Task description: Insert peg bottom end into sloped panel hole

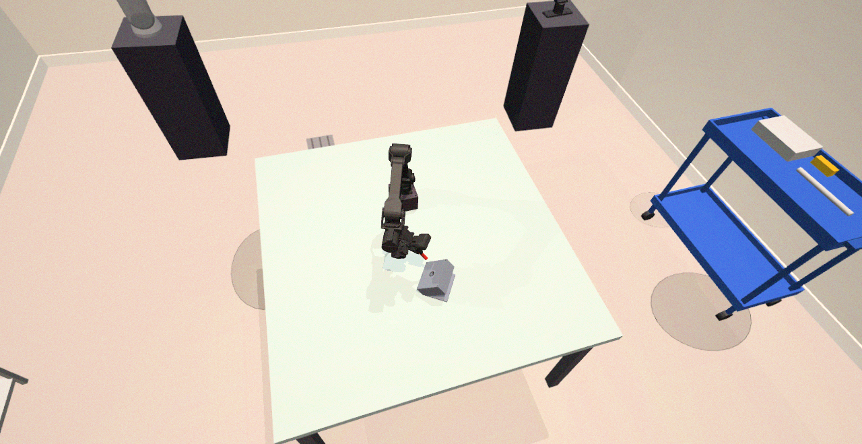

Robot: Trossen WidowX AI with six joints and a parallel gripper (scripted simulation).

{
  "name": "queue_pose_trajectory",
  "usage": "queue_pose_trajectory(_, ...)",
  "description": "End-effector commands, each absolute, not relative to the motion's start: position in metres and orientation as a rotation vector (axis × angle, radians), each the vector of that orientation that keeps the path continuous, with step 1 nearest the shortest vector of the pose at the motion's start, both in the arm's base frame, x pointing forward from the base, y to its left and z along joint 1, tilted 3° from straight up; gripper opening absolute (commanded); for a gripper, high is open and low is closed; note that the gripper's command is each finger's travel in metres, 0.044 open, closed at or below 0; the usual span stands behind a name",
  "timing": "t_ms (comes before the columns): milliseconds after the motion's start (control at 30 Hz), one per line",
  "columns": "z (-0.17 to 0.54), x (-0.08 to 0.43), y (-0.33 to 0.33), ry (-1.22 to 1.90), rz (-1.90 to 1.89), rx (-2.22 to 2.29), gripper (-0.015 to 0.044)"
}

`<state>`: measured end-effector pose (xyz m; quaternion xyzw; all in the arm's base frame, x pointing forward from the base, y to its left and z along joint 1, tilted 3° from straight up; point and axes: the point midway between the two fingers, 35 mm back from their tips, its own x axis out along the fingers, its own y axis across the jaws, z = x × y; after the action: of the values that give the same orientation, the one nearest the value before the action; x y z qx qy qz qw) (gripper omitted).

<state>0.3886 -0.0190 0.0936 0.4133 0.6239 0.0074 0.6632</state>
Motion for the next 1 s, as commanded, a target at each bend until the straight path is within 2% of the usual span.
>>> queue_pose_trajectory(0,0.095,0.39,-0.024,1.399,0.011,0.967,0.0)
queue_pose_trajectory(300,0.097,0.393,-0.039,1.371,-0.007,1.033,0.0)
queue_pose_trajectory(967,0.068,0.409,-0.027,1.349,-0.017,1.079,0.0)
